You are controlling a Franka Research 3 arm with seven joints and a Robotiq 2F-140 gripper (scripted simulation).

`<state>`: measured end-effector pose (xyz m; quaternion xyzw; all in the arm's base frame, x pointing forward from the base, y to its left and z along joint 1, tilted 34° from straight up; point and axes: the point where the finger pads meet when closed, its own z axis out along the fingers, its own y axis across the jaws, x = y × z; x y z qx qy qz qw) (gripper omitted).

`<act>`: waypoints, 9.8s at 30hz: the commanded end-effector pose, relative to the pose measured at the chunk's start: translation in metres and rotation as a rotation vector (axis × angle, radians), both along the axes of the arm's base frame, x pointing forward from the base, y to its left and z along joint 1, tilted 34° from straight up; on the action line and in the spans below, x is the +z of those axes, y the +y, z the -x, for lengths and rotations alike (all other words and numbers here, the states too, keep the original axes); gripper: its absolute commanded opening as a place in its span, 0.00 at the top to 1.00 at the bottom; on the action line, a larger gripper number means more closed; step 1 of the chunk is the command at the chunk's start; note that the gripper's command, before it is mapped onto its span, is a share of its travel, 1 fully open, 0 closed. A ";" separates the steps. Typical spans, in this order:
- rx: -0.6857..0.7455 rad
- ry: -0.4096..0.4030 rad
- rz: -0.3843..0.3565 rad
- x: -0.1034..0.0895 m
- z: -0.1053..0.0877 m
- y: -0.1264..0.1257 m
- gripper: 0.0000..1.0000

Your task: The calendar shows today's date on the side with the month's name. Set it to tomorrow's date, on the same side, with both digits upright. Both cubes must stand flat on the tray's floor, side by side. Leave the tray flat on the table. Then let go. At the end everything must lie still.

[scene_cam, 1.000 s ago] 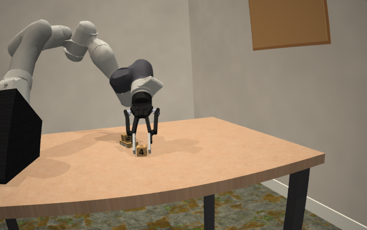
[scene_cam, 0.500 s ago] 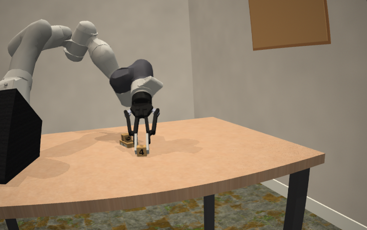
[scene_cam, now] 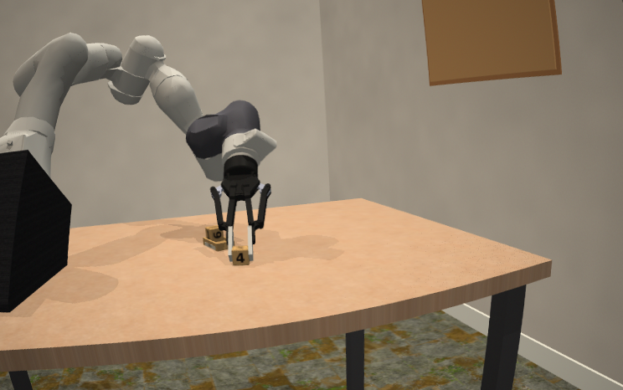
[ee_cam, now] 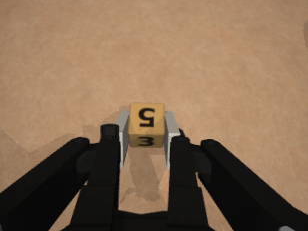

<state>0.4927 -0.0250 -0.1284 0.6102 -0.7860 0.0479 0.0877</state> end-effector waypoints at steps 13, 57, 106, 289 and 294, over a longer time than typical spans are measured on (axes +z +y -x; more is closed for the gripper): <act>-0.007 -0.003 0.000 0.003 0.000 -0.002 0.83; -0.011 -0.008 -0.081 0.054 0.011 -0.038 0.83; -0.031 -0.198 -0.750 0.055 0.012 -0.054 0.83; -0.053 -0.402 -1.519 -0.018 0.008 -0.032 0.83; -0.053 -0.402 -1.519 -0.019 0.008 -0.032 0.83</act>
